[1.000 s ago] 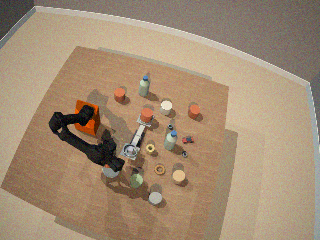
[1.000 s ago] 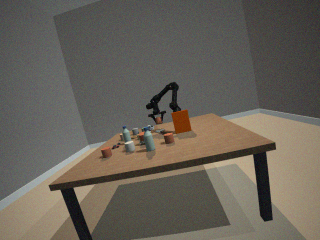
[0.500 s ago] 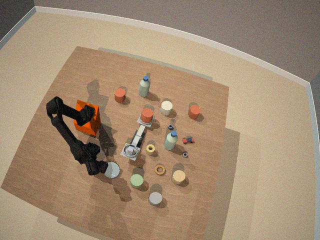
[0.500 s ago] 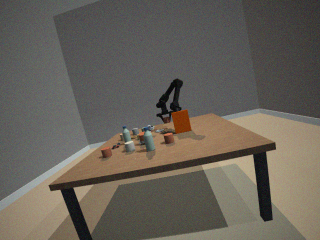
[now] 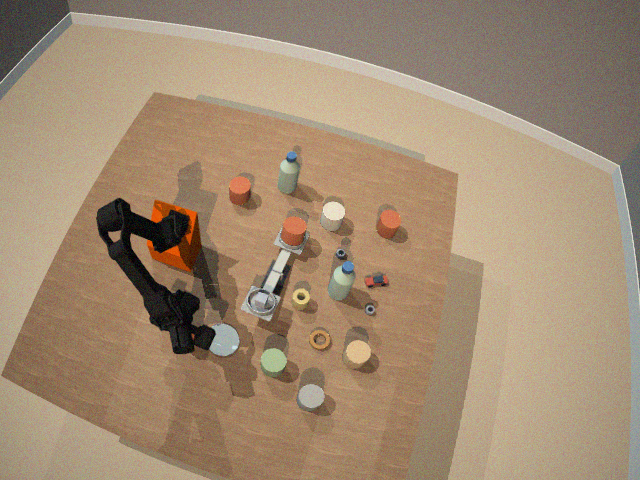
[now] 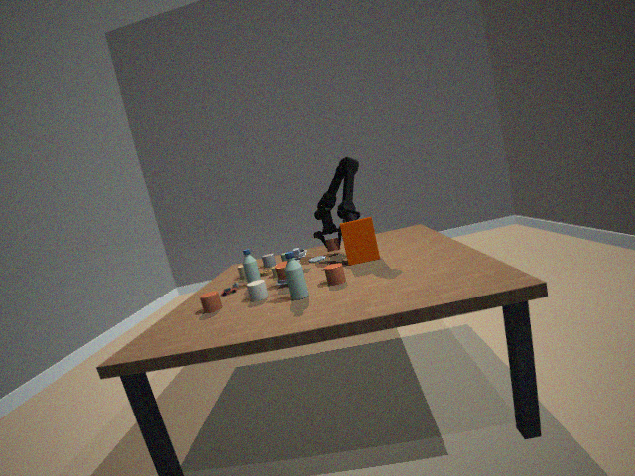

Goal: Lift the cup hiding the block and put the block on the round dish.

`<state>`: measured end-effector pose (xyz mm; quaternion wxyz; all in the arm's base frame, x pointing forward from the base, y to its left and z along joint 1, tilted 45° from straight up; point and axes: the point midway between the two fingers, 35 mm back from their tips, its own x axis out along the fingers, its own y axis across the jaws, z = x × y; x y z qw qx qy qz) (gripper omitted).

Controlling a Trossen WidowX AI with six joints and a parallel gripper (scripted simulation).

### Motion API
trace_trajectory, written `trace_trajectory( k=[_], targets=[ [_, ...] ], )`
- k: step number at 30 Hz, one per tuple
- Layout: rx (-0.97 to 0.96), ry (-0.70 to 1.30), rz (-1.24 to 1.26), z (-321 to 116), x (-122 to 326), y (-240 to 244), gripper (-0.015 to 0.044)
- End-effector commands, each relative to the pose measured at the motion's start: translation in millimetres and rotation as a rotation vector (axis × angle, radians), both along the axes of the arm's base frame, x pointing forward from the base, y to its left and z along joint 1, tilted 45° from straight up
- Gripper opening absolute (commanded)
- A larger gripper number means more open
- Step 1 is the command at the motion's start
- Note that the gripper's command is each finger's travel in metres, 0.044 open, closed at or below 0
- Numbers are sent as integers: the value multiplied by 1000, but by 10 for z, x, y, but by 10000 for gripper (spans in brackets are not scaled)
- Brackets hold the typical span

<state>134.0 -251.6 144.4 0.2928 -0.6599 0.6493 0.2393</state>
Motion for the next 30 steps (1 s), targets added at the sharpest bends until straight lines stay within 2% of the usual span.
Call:
trace_trajectory(
  k=[1, 14, 30],
  targets=[
    [-1, -3, 7, -23, 8, -23, 0],
    [-2, -3, 7, -159, 17, -162, 0],
    [-6, -5, 2, -78, 19, -112, 420]
  ],
)
